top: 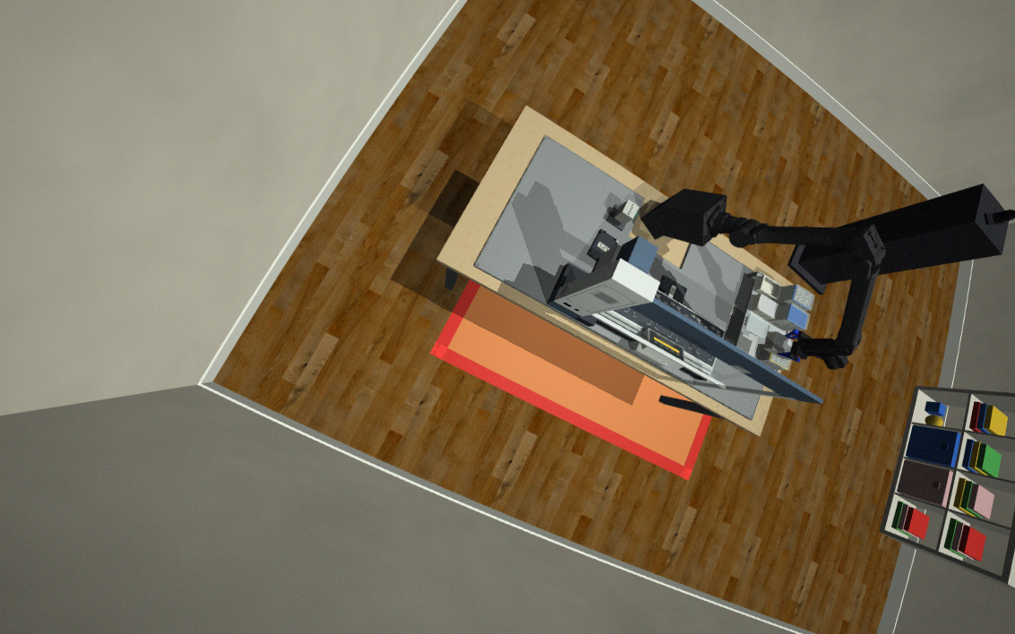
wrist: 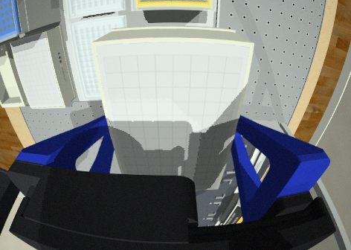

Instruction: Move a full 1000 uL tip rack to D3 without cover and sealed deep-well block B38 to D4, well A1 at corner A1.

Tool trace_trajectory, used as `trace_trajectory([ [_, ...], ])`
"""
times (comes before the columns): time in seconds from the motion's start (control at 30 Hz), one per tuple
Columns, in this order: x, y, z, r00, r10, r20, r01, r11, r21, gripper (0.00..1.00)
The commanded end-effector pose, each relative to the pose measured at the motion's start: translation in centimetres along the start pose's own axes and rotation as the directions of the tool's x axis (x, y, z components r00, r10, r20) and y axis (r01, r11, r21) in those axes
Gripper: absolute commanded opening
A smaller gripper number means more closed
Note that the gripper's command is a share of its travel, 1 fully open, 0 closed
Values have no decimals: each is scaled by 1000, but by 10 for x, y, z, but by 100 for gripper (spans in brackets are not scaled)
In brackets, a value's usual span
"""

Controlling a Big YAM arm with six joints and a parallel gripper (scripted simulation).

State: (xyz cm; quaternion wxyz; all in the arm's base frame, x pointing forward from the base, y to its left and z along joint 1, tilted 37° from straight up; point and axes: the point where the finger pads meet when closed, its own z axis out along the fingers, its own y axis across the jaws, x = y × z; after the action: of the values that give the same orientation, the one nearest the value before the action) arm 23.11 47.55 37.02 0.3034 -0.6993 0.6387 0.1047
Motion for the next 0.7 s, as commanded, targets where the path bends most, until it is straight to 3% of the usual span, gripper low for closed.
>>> trace_trajectory([
  [0.0,-21,-17,-45,997,-8,74,5,999,47,0],
  [0.13,-21,-17,-51,997,-9,77,5,999,49,0],
  [0.17,-17,-16,-26,999,-4,38,3,1000,25,0],
  [0.33,-21,-16,-61,997,-9,77,6,999,49,0],
  [0.5,-19,-16,-59,998,-7,62,4,999,40,0],
  [0.57,-20,-16,-72,997,-9,76,6,999,48,0],
  [0.67,-20,-16,-76,997,-9,78,6,999,49,0],
])
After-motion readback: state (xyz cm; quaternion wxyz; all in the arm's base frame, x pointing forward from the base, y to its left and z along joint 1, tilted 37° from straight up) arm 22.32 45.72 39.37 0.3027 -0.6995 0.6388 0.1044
